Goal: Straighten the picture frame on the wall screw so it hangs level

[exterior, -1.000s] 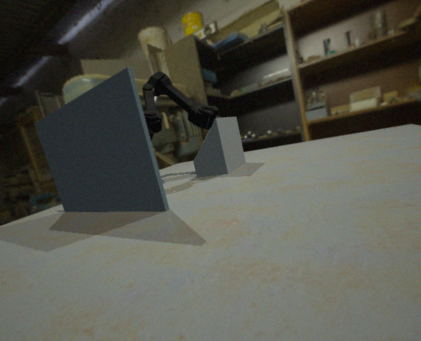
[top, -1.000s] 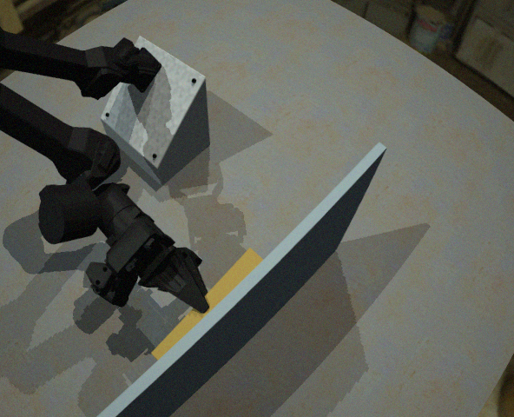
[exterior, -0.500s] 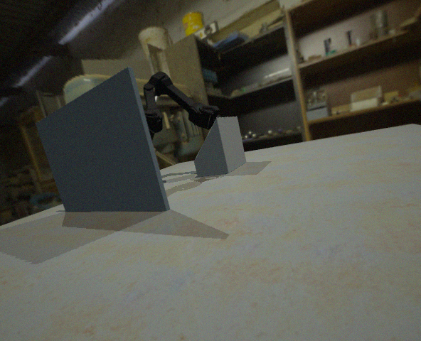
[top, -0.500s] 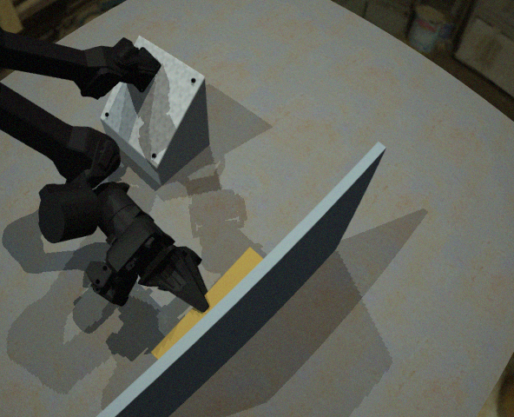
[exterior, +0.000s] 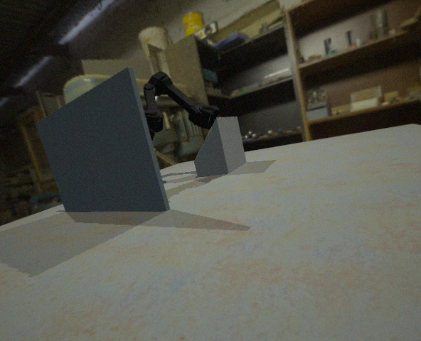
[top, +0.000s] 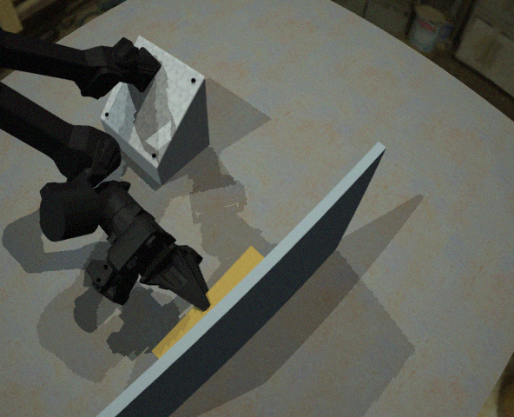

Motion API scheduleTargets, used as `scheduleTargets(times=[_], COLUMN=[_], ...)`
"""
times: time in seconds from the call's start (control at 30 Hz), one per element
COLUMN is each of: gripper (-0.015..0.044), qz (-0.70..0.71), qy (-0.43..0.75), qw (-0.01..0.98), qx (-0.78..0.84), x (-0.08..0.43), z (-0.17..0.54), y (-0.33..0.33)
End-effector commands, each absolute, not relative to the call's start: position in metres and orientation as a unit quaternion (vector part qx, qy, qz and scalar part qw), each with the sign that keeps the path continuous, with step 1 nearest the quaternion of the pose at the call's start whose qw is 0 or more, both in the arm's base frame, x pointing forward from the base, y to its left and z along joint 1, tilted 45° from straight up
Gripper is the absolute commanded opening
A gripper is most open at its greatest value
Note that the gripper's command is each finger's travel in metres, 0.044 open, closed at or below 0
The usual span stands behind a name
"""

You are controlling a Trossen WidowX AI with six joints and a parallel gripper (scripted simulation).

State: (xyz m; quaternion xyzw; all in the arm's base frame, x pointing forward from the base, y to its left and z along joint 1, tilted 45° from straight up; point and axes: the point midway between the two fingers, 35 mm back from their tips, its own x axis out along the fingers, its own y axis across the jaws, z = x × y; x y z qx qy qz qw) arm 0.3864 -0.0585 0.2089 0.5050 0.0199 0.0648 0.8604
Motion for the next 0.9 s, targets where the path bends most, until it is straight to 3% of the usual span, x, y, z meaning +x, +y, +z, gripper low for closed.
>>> scheduleTargets(times=[0.0, 0.87], gripper=[0.0000, 0.0000], qz=[0.072, 0.072], qy=[0.020, 0.020], qw=[0.861, 0.861], qx=[0.502, 0.502], x=[0.3863, 0.3861], z=[0.2097, 0.2082], y=[-0.0530, -0.0516])
